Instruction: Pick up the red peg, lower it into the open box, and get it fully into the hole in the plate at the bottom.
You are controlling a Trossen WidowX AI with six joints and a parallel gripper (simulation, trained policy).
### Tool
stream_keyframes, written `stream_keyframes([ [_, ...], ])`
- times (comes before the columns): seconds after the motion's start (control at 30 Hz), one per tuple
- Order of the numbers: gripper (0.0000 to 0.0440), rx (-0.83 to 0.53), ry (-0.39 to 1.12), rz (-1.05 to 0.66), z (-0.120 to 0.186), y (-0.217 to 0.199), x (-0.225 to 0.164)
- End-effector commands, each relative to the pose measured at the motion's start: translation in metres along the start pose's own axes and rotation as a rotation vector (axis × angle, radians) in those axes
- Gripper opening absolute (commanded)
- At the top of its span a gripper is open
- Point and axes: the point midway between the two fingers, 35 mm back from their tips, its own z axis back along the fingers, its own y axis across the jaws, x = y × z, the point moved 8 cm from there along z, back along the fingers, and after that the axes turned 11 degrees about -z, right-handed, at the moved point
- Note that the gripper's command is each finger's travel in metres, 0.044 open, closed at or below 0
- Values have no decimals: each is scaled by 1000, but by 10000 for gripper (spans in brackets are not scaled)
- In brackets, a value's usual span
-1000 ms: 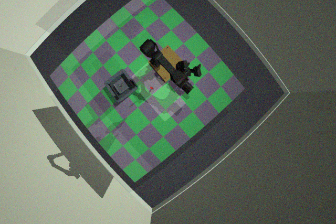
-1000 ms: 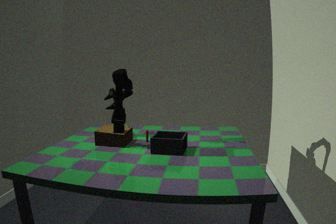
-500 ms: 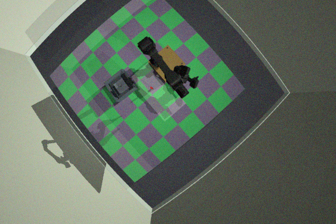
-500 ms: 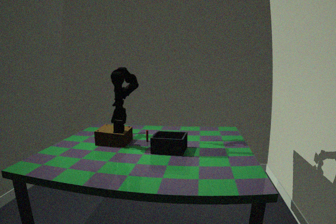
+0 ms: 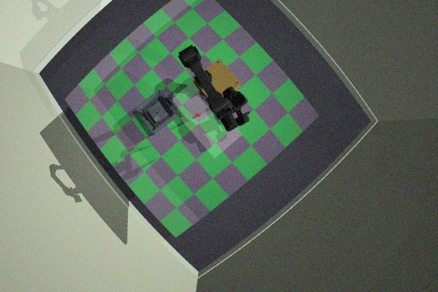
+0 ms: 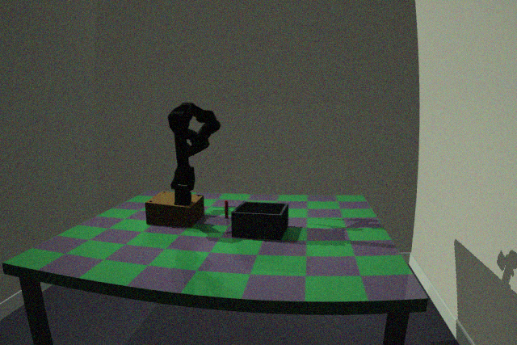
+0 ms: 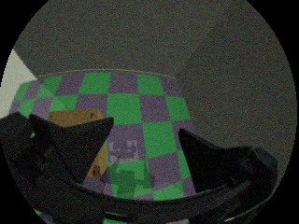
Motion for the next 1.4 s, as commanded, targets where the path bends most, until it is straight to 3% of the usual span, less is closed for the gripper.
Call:
stream_keyframes([
  [0.0,440,-43,39,-128,9,-2,-5],
  [1.37,440,-493,226,-1473,79,6,-68],
])
